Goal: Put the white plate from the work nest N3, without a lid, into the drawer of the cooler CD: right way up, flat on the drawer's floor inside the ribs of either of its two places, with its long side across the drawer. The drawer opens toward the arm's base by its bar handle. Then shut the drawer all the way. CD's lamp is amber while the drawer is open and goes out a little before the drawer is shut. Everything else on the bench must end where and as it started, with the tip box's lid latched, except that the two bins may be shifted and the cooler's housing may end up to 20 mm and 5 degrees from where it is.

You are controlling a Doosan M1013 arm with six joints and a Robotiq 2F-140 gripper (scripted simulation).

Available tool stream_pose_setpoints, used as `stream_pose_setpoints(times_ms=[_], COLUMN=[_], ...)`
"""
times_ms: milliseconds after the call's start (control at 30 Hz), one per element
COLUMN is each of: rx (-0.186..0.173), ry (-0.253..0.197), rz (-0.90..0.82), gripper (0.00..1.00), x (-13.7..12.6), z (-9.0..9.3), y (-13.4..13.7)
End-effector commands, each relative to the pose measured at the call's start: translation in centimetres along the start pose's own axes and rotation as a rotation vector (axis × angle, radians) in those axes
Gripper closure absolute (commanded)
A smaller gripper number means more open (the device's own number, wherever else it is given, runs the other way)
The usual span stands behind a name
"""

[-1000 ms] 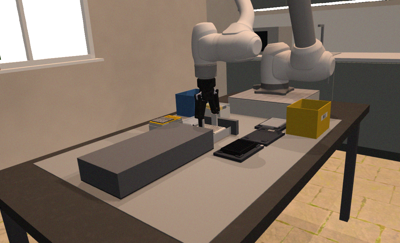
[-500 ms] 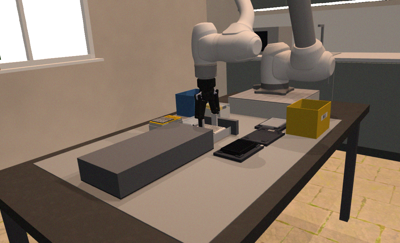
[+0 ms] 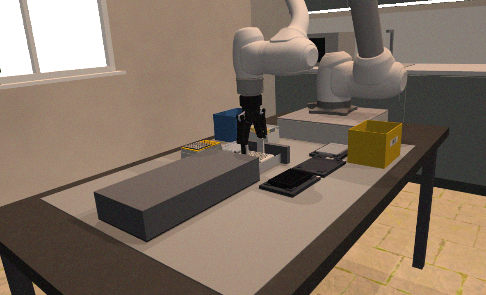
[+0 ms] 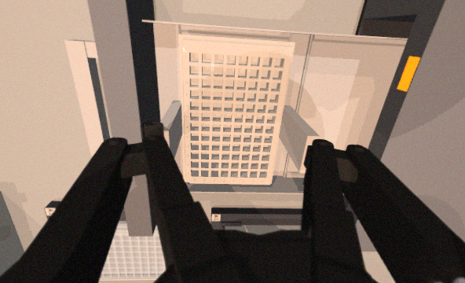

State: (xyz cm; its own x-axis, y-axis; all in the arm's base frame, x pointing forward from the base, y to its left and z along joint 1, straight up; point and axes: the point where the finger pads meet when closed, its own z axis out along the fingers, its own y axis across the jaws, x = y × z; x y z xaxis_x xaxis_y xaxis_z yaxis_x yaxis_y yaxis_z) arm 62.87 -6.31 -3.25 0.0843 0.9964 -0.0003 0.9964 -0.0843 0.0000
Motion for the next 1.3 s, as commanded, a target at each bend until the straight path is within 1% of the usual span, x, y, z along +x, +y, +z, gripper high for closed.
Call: stream_pose_setpoints(times_ms=[0,567,1267], rx=[0.0,0.0,0.0], ry=[0.0,0.0,0.0], rz=[0.0,0.0,0.0], gripper=[1.0,1.0,1.0], x=[0.01,0.01,0.01], z=[-0.01,-0.01,0.62], y=[0.0,0.0,0.0])
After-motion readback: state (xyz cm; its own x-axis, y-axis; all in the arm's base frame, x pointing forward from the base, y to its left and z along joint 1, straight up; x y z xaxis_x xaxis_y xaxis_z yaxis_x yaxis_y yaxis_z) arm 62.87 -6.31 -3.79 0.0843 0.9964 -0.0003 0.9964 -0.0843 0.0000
